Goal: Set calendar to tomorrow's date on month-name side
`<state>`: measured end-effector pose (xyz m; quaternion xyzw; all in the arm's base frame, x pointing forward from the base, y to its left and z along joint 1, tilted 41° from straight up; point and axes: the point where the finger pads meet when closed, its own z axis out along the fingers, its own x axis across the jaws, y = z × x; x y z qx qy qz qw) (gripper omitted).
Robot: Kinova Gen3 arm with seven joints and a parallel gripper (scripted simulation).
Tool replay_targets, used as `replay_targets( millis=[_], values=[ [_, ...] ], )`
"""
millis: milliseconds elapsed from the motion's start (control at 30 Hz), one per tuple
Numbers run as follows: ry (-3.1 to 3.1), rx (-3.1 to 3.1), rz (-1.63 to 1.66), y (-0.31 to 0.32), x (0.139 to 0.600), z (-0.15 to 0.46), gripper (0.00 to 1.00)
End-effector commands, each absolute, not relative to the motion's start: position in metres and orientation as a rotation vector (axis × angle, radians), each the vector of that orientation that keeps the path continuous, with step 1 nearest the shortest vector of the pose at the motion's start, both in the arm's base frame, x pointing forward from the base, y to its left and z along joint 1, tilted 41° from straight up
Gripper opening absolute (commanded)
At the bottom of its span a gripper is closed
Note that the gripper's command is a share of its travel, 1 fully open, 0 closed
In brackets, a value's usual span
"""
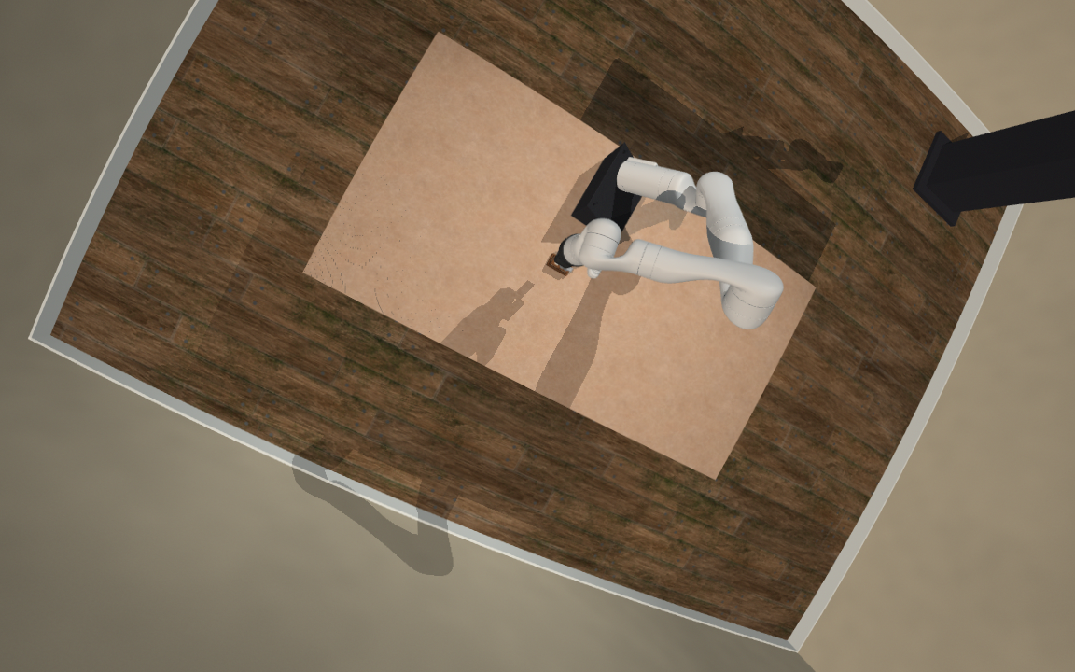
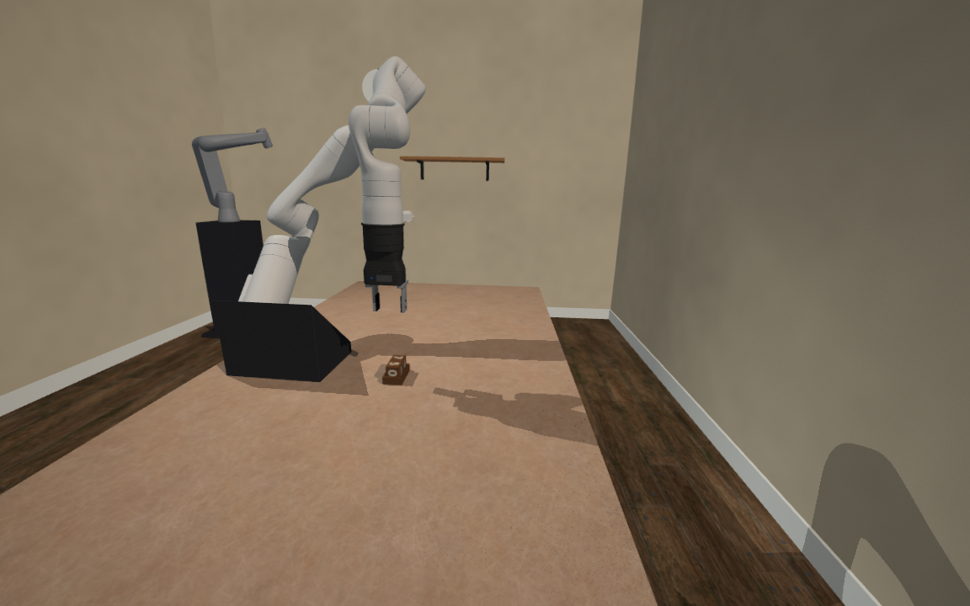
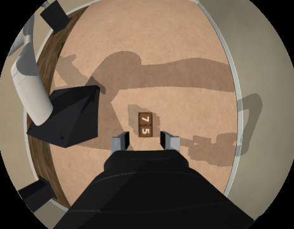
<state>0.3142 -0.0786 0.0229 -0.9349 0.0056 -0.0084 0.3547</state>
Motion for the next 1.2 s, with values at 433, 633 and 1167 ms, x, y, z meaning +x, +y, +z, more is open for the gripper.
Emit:
replay_targets(
  millis=[433,633,1167],
  values=[
    [0.015,-2.424,-0.036,-0.0946,0.3165,0.0391,1.00],
    [0.015,-2.424,-0.036,-0.0946,0.3165,0.0391,1.00],
    [0.015,-2.424,-0.036,-0.0946,0.3165,0.0391,1.00]
  ],
)
